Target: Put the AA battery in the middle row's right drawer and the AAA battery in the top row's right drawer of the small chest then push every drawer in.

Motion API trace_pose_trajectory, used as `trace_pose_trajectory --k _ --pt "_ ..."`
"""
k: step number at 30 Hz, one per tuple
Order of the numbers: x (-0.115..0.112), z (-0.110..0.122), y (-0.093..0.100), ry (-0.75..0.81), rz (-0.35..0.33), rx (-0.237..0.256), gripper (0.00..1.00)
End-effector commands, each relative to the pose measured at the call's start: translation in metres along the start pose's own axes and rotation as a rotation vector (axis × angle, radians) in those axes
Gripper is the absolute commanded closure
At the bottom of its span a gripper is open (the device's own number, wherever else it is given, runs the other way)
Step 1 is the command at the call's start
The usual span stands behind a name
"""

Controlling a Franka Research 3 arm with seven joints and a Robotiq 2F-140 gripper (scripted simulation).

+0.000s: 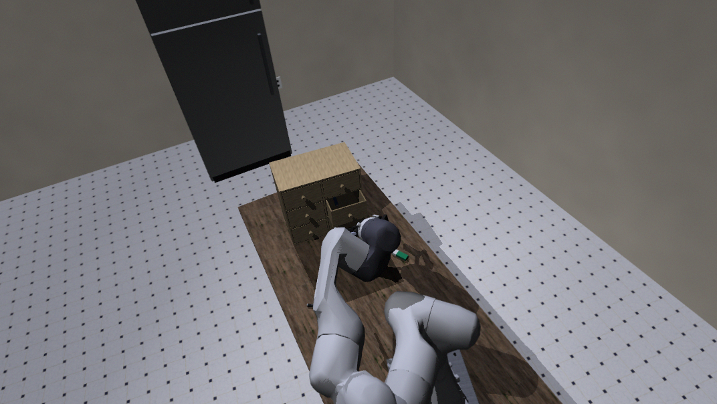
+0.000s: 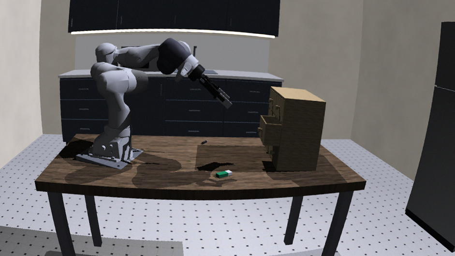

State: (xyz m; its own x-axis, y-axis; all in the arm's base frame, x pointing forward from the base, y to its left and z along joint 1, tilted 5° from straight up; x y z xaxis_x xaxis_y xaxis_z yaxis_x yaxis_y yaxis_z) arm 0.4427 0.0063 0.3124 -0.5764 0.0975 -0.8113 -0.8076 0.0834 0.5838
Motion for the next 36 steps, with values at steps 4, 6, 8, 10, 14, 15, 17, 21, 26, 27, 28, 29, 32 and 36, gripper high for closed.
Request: trace_pose_trajectory --k 4,6,8,10,14,15,17,21,26,27,28,29,32,36 --pt "-0.003 0.000 0.001 -0.011 0.035 0.004 0.00" --pt "-0.004 0.000 0.002 -0.011 0.060 0.005 0.00" --pt "-0.006 0.000 0.003 -0.011 0.093 0.008 0.00" --pt "-0.009 0.000 0.004 -0.011 0.136 0.010 0.00" --pt "-0.013 0.000 0.006 -0.011 0.191 0.014 0.00" --pt "-0.015 0.001 0.006 -0.011 0.223 0.016 0.00" --pt "-0.019 0.001 0.008 -0.012 0.287 0.020 0.00" --pt "-0.027 0.001 0.010 -0.011 0.414 0.028 0.00" --pt "-0.036 0.002 0.013 -0.011 0.566 0.038 0.00" --pt "-0.038 0.002 0.013 -0.011 0.594 0.040 0.00" --pt "-0.040 0.002 0.013 -0.012 0.621 0.042 0.00" --pt "-0.040 0.002 0.013 -0.012 0.621 0.042 0.00" --pt "-0.043 0.002 0.014 -0.012 0.672 0.045 0.00" --pt "-0.047 0.002 0.015 -0.011 0.757 0.050 0.00"
Point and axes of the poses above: the point where the finger pads meet when closed, its own y axis back along the fingers, its own z axis across the jaws, x = y × z, the point moved 3 cm from there along y, back along the fingers, and after that the axes turned 4 degrees about -y, right-handed, at the moved point
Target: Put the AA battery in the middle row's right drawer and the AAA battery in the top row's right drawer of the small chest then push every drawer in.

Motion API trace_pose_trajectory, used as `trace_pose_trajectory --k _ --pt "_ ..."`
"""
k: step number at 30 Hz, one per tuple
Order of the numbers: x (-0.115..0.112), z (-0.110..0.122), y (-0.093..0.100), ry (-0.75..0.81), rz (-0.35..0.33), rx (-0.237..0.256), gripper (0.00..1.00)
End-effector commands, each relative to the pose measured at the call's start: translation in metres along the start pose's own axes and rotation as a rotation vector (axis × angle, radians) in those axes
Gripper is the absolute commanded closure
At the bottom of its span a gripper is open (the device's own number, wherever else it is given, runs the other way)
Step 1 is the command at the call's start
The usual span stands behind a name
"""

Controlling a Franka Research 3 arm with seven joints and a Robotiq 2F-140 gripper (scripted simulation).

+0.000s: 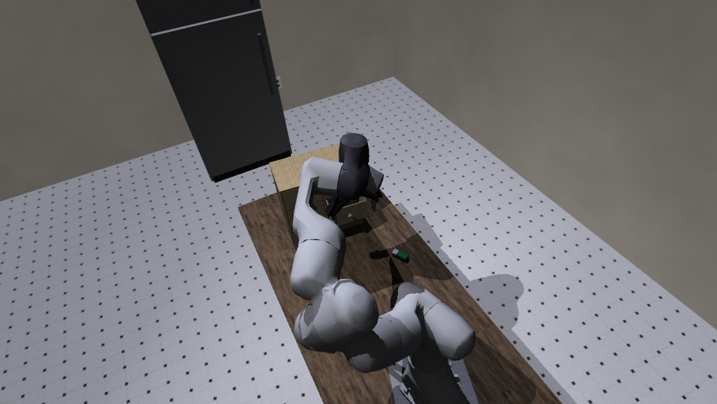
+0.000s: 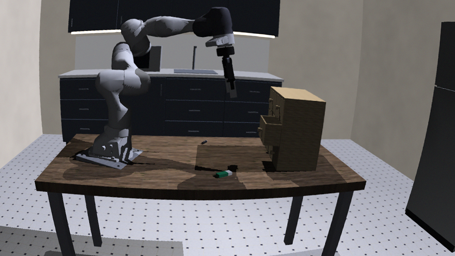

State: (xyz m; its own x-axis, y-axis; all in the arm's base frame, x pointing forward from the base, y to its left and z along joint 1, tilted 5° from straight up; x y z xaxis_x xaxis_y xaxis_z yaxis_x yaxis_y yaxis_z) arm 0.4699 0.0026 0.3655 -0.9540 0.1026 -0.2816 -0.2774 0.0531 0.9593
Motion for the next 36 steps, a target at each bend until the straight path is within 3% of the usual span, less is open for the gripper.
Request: trace_pose_trajectory --k 1,9,36 --pt "0.0122 0.0015 -0.0015 -0.050 0.114 -0.005 0.00" --pt "0.0090 0.0016 0.0018 -0.049 0.197 -0.001 0.00" --pt "0.0086 0.0015 0.0023 -0.049 0.206 -0.001 0.00"
Point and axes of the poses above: the point where the finger pads meet when closed, its own y axis back along the fingers, its own z axis across the jaws, x = y × z, the point moved 3 cm from there along y, back along the fingers, and after that the axes turned 4 degrees about -y, right-handed, at the moved point
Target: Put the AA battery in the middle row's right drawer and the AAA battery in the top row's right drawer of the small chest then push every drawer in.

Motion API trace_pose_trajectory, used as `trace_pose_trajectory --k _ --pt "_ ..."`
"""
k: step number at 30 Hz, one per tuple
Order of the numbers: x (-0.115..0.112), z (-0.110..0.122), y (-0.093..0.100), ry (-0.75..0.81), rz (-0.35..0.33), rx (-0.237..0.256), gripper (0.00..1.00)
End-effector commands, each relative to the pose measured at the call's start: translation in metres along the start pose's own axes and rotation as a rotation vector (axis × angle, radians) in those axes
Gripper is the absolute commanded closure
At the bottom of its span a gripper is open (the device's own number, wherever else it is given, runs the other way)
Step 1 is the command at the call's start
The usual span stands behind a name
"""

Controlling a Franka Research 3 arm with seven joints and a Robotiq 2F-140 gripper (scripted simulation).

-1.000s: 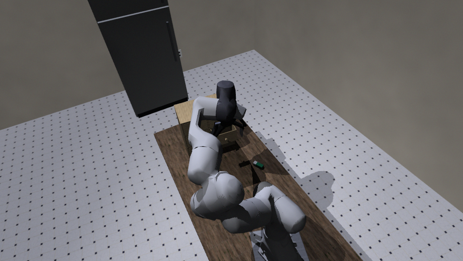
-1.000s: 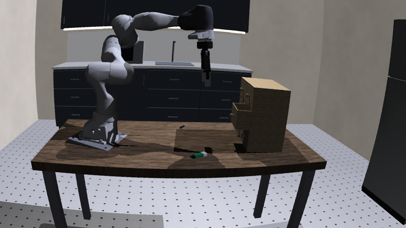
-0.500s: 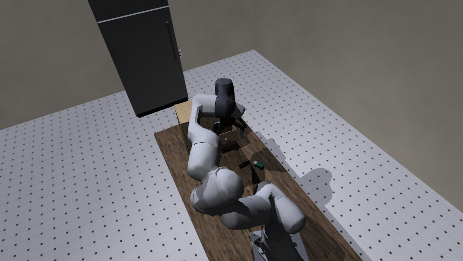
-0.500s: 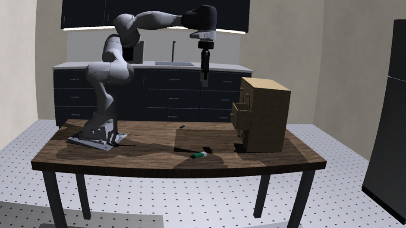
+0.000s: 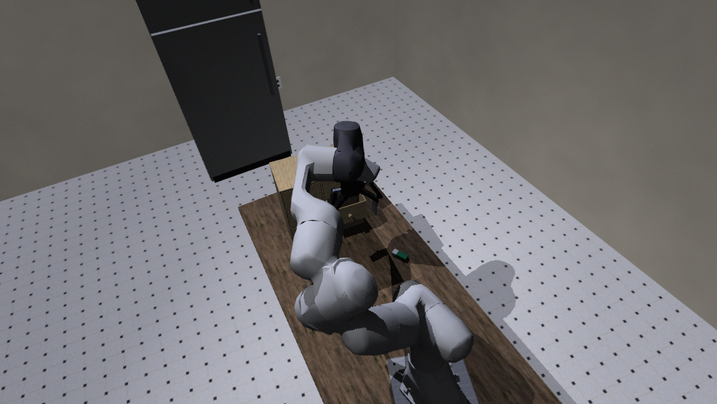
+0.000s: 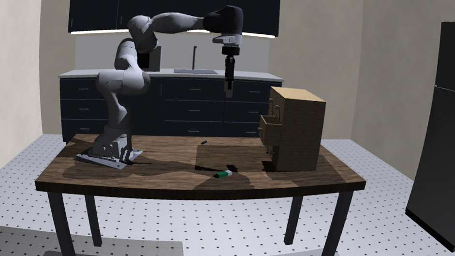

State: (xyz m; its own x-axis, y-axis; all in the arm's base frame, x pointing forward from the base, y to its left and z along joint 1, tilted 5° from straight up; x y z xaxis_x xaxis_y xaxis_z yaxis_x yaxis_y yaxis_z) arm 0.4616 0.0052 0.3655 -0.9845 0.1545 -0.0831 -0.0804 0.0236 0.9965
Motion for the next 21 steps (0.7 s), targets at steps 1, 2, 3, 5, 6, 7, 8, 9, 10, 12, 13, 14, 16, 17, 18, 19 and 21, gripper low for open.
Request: trace_pose_trajectory --k 1,2,3,5,6,7,8,9,10,12,13,14,16,17,18,19,21 --pt "0.000 0.000 0.000 -0.005 0.003 0.002 0.00" --pt "0.000 0.000 0.000 -0.005 0.003 0.002 0.00" --pt "0.000 0.000 0.000 -0.005 0.003 0.002 0.00" --pt "0.005 -0.002 -0.001 -0.001 0.001 0.002 0.00" --pt "0.015 -0.006 -0.002 -0.003 0.003 0.005 0.00" --pt "0.030 -0.011 -0.004 -0.005 0.005 0.008 0.00" --pt "0.030 -0.011 -0.004 -0.005 0.005 0.008 0.00" --pt "0.030 -0.011 -0.004 -0.005 0.005 0.008 0.00" --pt "0.047 -0.017 -0.006 -0.006 0.005 0.009 0.00" --pt "0.079 -0.027 -0.011 -0.006 0.003 0.003 0.00" --pt "0.089 -0.030 -0.013 -0.005 0.002 -0.001 0.00" --pt "0.094 -0.031 -0.014 -0.004 0.002 -0.003 0.00" --pt "0.094 -0.031 -0.014 -0.003 0.001 -0.004 0.00" --pt "0.093 -0.030 -0.014 0.001 -0.003 -0.008 0.00" --pt "0.090 -0.027 -0.016 0.013 -0.013 -0.017 0.00" --pt "0.085 -0.022 -0.018 0.033 -0.031 -0.035 0.00" --pt "0.068 -0.005 -0.024 0.100 -0.097 -0.094 0.00"
Point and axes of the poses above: the point where the finger pads meet when closed, its own y axis back along the fingers, its own z axis across the jaws, x = y × z, the point moved 3 cm from there along y, back along the fingers, and after that the axes turned 4 degrees about -y, right-handed, at the moved point
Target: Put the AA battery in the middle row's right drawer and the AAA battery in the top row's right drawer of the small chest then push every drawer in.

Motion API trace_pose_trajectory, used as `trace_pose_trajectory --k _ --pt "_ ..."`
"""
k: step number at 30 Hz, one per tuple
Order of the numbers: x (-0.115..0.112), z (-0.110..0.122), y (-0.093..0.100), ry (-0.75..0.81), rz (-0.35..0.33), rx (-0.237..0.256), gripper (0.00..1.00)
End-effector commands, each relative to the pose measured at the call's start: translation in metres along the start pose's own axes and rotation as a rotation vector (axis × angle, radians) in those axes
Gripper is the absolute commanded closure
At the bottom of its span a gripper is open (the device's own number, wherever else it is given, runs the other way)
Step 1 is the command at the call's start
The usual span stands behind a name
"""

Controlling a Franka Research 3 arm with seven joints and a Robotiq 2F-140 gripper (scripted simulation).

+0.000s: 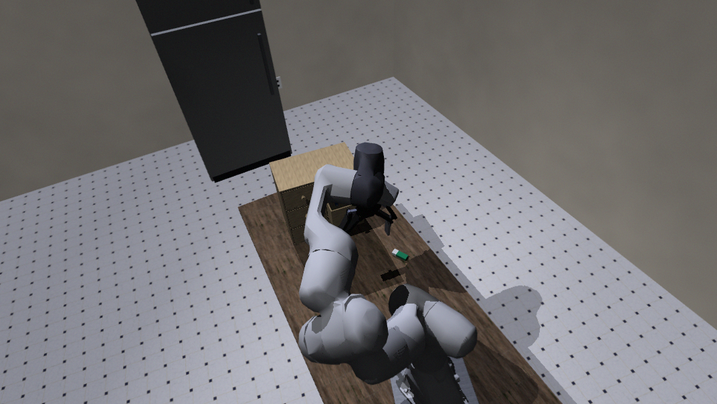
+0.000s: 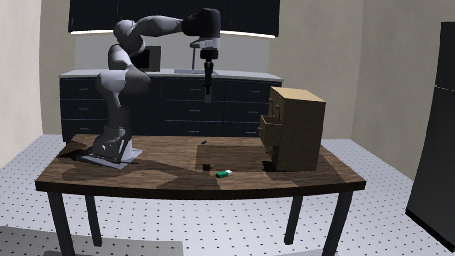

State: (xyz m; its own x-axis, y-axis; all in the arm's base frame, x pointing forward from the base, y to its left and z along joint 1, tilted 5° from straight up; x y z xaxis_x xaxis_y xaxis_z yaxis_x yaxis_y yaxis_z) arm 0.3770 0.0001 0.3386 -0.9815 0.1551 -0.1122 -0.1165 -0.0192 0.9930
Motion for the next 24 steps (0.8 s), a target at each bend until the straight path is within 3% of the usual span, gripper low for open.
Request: trace_pose_trajectory --k 1,2,5,6,7,8,10,11,15,16,22,23,24 --pt "-0.028 0.026 -0.010 0.146 -0.115 -0.090 0.00" --pt "-0.042 0.040 -0.014 0.196 -0.178 -0.137 0.00" --pt "-0.042 0.040 -0.014 0.196 -0.178 -0.137 0.00" --pt "-0.057 0.055 -0.017 0.246 -0.254 -0.188 0.00" --pt "-0.057 0.055 -0.017 0.246 -0.254 -0.188 0.00" --pt "-0.073 0.071 -0.018 0.293 -0.344 -0.239 0.00" --pt "-0.073 0.071 -0.018 0.293 -0.344 -0.239 0.00" --pt "-0.088 0.084 -0.019 0.329 -0.442 -0.284 0.00" --pt "-0.088 0.084 -0.019 0.329 -0.442 -0.284 0.00" --pt "-0.101 0.094 -0.018 0.352 -0.540 -0.317 0.00" --pt "-0.101 0.094 -0.018 0.352 -0.540 -0.317 0.00" --pt "-0.111 0.099 -0.017 0.361 -0.633 -0.338 0.00" --pt "-0.111 0.099 -0.017 0.361 -0.633 -0.338 0.00"
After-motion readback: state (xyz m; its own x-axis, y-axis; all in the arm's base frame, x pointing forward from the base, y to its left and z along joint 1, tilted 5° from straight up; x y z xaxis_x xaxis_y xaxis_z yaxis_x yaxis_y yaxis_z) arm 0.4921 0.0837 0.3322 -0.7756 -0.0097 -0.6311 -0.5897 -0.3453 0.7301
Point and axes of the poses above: the point where the finger pads meet when closed, its own y axis back along the fingers, its own z axis across the jaws, x = y × z, the point moved 3 cm from there along y, back along the fingers, and after that the axes turned 4 degrees about -y, right-handed, at the moved point
